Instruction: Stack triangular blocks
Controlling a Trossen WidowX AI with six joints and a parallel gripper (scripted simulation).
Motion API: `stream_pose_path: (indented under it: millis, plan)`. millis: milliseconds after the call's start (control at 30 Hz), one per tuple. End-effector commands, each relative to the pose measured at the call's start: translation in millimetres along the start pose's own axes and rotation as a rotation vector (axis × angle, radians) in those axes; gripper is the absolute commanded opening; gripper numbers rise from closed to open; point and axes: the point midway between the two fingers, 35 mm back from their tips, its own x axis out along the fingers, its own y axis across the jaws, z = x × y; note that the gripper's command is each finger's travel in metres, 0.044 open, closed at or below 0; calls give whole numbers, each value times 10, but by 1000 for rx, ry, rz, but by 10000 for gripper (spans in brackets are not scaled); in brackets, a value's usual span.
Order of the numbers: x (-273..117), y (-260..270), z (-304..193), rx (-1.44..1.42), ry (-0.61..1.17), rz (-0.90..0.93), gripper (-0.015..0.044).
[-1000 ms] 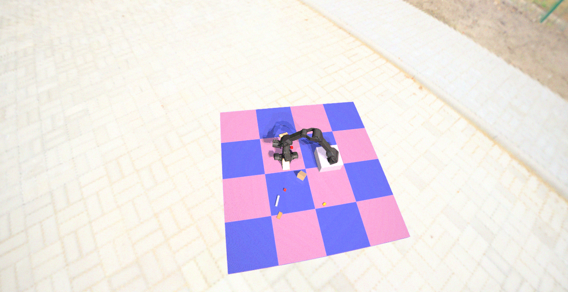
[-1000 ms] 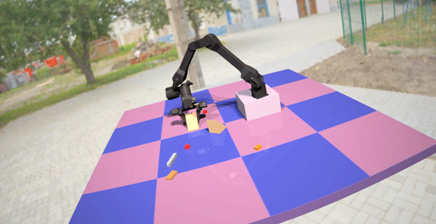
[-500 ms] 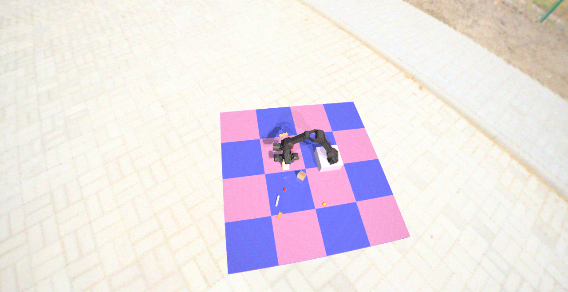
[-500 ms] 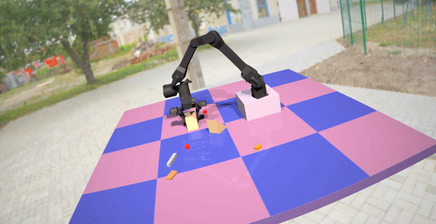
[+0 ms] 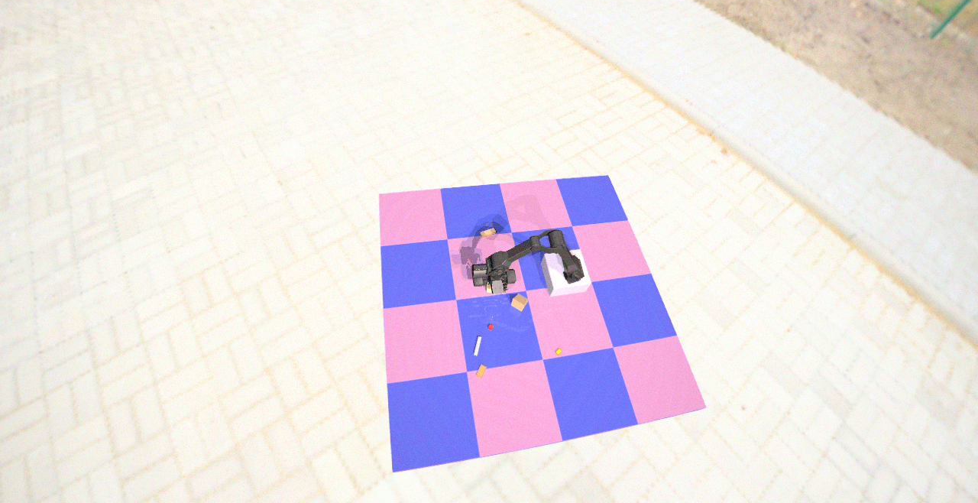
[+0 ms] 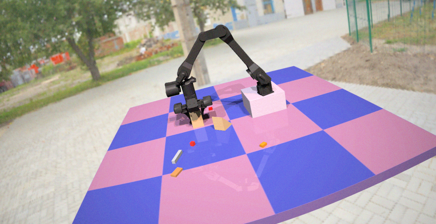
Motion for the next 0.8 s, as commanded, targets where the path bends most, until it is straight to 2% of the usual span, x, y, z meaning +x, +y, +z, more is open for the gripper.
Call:
stream_pose_path:
  millis: [0, 767]
  plan:
    - [-44, 16, 60, 3, 84, 0, 0]
    - [-104, 20, 492, 2, 668, 4, 0]
